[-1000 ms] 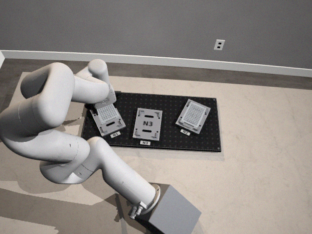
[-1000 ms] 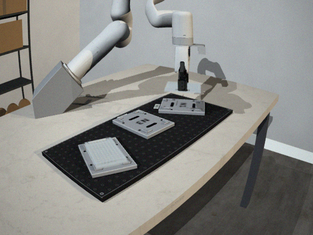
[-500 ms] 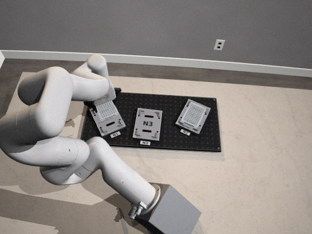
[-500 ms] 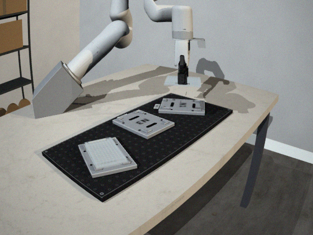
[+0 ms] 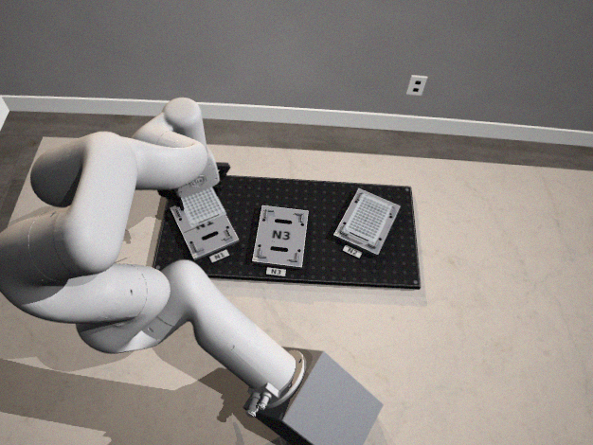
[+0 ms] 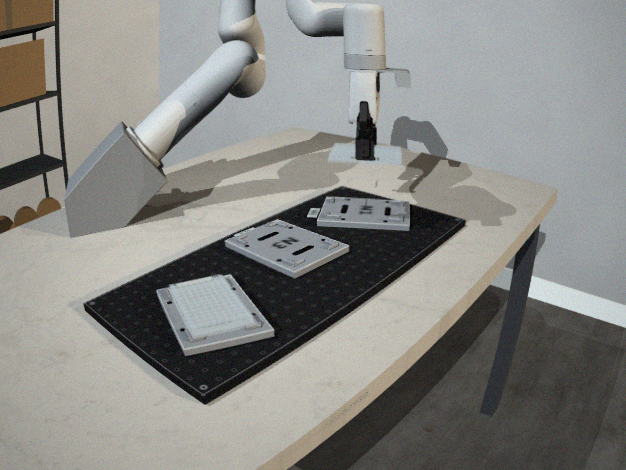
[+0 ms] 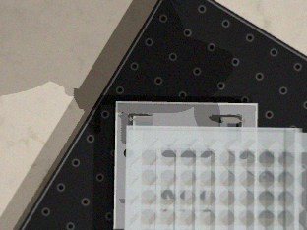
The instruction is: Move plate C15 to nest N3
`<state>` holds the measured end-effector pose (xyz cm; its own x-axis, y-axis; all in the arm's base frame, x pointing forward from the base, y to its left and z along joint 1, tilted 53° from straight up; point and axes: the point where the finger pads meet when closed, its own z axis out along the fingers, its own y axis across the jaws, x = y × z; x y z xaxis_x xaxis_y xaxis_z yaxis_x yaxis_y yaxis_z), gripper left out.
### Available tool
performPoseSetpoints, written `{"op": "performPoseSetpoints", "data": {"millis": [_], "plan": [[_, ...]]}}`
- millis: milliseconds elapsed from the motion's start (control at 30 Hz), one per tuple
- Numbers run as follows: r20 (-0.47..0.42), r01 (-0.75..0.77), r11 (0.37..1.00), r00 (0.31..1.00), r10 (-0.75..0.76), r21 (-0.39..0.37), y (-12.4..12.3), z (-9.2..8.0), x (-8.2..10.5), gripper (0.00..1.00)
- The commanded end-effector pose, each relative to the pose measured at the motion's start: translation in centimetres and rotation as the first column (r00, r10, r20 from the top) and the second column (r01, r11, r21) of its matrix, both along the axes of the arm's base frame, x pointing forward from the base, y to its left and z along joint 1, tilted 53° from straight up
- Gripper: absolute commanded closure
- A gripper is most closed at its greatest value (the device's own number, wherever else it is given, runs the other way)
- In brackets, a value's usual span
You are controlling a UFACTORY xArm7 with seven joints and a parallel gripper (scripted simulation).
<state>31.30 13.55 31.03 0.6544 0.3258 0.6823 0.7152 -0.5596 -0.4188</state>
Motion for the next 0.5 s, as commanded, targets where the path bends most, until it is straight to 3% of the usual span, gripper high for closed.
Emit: {"op": "performPoseSetpoints", "data": {"millis": [0,100,467], "plan": [[0.003,0.003,1.0,1.0,-0.003,0.002,-0.1,0.2,0.1,1.0],[0.003,0.003,1.0,1.0,-0.003,0.002,-0.1,0.2,0.1,1.0],[-0.28,0.23,0.971,0.938,-0.205,0.059,-3.7,-3.9,1.1,1.0]]}}
